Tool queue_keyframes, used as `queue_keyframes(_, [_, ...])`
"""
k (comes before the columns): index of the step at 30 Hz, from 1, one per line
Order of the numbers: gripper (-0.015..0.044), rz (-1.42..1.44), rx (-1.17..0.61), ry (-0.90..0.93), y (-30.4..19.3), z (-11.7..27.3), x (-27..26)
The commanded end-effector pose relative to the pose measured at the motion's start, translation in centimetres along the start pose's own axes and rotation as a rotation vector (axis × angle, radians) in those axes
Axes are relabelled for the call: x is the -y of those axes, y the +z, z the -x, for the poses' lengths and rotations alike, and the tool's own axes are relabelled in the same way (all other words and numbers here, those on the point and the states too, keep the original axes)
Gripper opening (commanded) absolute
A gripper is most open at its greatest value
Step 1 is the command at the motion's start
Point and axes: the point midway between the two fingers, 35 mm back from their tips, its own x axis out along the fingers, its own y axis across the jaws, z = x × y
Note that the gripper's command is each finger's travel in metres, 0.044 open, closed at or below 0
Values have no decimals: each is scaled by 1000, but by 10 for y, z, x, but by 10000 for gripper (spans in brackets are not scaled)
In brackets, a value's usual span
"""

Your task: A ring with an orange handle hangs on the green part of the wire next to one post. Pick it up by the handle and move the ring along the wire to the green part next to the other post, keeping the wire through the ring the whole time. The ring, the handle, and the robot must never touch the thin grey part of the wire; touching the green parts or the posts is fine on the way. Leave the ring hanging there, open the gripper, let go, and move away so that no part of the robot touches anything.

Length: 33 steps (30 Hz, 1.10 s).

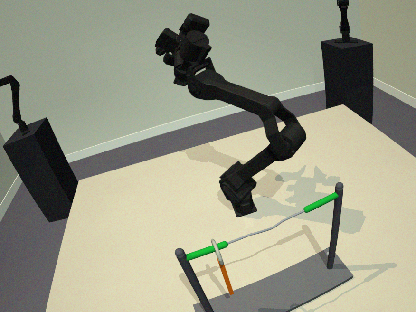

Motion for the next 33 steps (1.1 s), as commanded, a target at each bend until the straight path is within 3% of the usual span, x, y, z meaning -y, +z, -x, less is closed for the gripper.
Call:
queue_keyframes(1, [160,-80,163,119,32,6,-53])
queue_keyframes(9, [160,-284,540,425,104,68,-152])
queue_keyframes(18, [160,-515,921,845,155,197,-224])
queue_keyframes(26, [160,-691,1214,1286,156,335,-246])
queue_keyframes(33, [160,-797,1424,1726,119,450,-233])
